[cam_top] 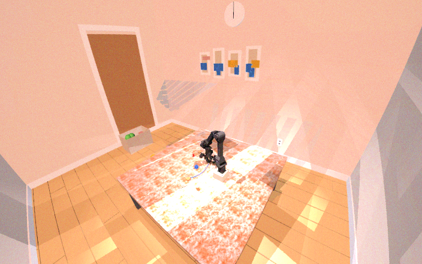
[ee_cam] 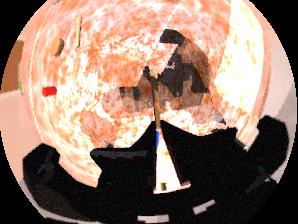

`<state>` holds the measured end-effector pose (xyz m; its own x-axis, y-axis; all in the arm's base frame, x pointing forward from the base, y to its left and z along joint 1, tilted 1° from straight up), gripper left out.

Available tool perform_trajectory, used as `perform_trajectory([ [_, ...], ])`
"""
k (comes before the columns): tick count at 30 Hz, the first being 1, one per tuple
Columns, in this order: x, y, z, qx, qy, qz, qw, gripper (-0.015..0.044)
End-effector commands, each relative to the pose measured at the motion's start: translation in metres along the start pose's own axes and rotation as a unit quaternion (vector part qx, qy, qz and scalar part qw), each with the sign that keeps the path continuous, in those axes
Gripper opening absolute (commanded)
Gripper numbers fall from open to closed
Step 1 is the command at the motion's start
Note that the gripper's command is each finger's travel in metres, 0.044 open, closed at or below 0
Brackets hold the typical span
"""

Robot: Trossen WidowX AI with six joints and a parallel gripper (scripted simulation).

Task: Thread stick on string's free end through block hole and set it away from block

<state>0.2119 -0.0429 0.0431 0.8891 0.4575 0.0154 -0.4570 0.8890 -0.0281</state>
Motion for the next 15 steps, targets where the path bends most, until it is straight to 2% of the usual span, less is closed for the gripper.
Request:
perform_trajectory([
  [1, 0.001, -0.001, 0.009, -0.004, -0.005, 0.000, 1.000, 0.0000],
  [15, 0.001, -0.001, 0.027, -0.004, -0.005, 0.000, 1.000, 0.0000],
])
Point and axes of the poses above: the point midway between the two fingers, 35 mm back from their tips, its own z axis back along the fingers, its own x axis across the jaws, y = z × x, the point moved 5 cm from there along z, back along the fingers, and after that the axes turned 4 degrees about z, right-handed, at the moved point
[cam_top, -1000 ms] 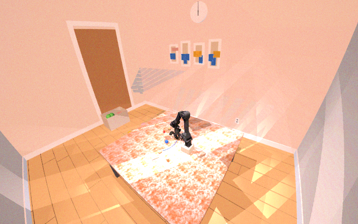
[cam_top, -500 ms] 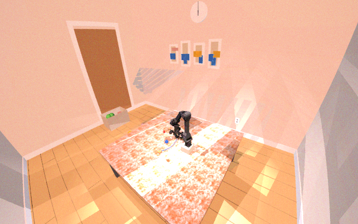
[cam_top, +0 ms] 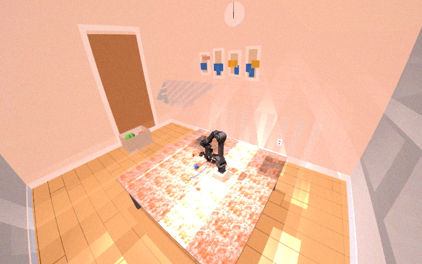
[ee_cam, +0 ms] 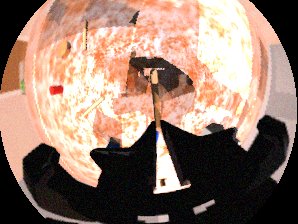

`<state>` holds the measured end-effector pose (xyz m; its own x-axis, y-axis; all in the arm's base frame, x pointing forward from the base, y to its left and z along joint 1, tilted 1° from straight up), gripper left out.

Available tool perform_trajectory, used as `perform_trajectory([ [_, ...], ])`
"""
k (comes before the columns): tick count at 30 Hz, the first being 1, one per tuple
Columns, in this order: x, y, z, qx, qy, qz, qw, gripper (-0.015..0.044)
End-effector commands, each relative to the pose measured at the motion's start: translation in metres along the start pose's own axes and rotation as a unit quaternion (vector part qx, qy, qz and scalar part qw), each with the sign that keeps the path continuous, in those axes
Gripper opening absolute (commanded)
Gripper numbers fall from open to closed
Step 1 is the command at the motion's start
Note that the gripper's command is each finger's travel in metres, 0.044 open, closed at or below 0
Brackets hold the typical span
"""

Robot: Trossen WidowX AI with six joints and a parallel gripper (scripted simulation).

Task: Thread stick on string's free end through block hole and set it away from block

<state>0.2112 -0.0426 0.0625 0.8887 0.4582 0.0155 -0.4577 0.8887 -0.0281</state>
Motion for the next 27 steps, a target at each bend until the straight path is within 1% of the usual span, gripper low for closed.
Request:
perform_trajectory([
  [1, 0.0007, -0.0005, 0.0092, -0.004, -0.005, -0.001, 1.000, 0.0000],
  [9, -0.0004, 0.0002, 0.0189, -0.004, -0.005, -0.001, 1.000, 0.0000],
  [19, -0.0005, 0.0005, 0.0144, -0.001, -0.001, 0.003, 1.000, 0.0000],
  [27, 0.0074, 0.0038, 0.0155, 0.006, 0.001, 0.103, 0.995, 0.0000],
])
Point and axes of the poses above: the point midway between the two fingers, 35 mm back from their tips, its own z axis back along the fingers, its own x axis across the jaws, y = z × x, the point moved 5 cm from there along z, back along the fingers, and after that the axes turned 4 degrees about z, right-handed, at the moved point
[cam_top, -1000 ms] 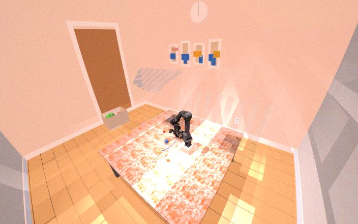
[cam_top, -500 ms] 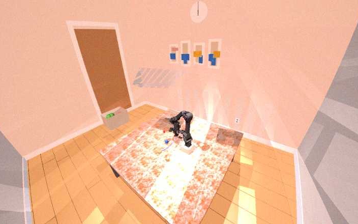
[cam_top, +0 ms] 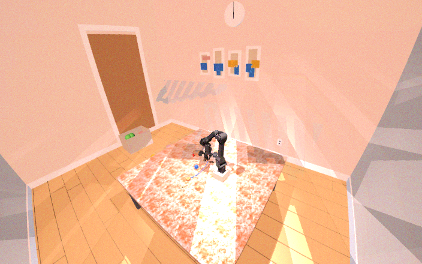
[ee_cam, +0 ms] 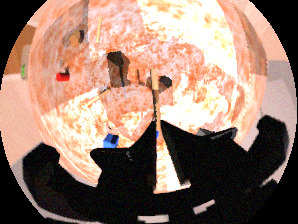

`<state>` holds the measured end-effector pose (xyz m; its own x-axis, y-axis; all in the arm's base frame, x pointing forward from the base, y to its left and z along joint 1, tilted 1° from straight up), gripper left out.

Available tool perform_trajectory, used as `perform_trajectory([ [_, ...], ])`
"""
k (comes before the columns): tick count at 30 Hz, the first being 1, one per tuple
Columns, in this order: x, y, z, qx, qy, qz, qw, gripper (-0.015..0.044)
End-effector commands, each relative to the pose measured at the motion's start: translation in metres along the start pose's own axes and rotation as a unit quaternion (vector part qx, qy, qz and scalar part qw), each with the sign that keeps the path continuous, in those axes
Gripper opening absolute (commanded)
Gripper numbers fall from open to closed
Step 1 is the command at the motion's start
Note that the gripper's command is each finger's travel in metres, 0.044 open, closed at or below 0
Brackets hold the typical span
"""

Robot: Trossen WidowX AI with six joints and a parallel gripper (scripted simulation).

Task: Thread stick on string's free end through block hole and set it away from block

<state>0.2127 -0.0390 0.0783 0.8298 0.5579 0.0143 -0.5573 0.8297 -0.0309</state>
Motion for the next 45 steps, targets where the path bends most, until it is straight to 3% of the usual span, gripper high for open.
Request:
perform_trajectory([
  [1, 0.006, 0.002, 0.000, 0.007, 0.002, 0.059, 0.998, 0.0000],
  [23, 0.030, 0.010, 0.003, 0.028, 0.003, 0.354, 0.935, 0.0000],
  [45, 0.053, 0.022, 0.005, 0.049, -0.005, 0.616, 0.786, 0.0000],
])
Point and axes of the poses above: the point midway between the two fingers, 35 mm back from their tips, its own z axis back along the fingers, its own x axis across the jaws, y = z × x, the point moved 5 cm from there along z, back along the fingers, and after that the axes turned 4 degrees about z, right-handed, at the moved point
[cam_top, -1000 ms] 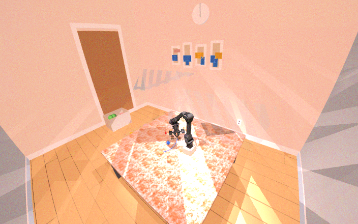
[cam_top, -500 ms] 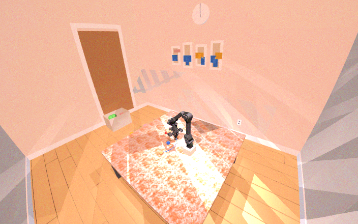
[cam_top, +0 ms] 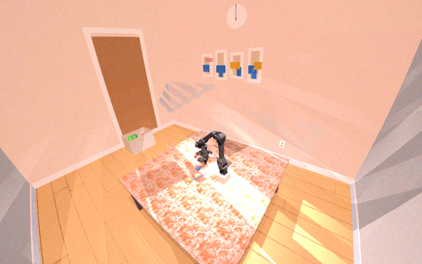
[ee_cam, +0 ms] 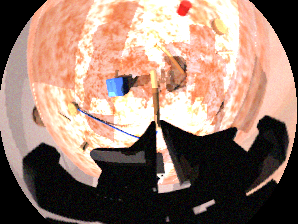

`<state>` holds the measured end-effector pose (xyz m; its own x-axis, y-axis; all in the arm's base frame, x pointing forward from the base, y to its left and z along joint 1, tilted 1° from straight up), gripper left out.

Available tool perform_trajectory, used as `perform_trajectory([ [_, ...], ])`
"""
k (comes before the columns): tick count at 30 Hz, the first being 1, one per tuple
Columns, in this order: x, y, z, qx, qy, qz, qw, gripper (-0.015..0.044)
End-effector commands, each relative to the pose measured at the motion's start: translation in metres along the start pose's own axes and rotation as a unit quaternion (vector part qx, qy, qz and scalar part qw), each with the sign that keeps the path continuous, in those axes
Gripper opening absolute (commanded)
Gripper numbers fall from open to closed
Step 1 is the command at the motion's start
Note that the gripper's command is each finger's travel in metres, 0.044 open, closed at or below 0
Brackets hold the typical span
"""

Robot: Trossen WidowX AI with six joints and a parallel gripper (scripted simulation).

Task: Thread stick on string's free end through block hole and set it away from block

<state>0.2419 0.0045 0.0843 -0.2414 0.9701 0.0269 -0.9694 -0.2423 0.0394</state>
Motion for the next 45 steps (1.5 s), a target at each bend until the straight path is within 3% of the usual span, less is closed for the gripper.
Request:
perform_trajectory([
  [1, 0.005, -0.004, -0.001, 0.008, -0.006, 0.066, 0.998, 0.0000],
  [23, 0.027, -0.021, 0.000, 0.022, -0.022, 0.360, 0.933, 0.0000],
  [45, 0.052, -0.034, -0.001, 0.029, -0.043, 0.620, 0.783, 0.0000],
])
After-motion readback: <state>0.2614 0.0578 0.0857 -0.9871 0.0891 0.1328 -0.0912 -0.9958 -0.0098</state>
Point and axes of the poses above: the point midway between the two fingers, 35 mm back from their tips, its own z axis back along the fingers, its own x axis across the jaws, y = z × x, the point moved 5 cm from there along z, back along the fingers, and after that the axes turned 4 degrees about z, right-handed, at the moved point
